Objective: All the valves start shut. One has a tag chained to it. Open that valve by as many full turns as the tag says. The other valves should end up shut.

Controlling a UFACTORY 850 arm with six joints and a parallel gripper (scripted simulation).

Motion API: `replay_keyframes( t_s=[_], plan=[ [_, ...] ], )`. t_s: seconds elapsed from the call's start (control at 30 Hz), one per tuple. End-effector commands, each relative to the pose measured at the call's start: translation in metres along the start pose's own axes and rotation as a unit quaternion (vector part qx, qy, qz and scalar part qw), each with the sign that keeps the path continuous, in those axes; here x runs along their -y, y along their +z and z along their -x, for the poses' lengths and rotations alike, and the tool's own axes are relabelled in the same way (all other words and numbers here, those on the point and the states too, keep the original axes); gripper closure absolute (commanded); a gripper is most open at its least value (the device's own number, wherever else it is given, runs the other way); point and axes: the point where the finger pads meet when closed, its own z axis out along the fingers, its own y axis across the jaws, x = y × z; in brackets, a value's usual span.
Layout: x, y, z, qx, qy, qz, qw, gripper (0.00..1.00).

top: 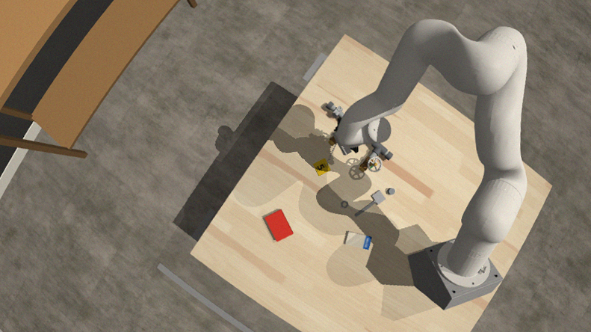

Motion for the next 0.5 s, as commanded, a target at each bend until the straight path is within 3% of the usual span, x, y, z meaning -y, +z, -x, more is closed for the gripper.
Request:
replay_keyframes(
  t_s=[0.0, 0.47],
  plan=[
    [-0.0005, -0.0003, -0.0003, 0.035, -0.133, -0.019, 0.99, 1.0],
    [-0.0005, -0.0003, -0.0003, 0.035, -0.174, -0.021, 0.984, 1.0]
  ],
)
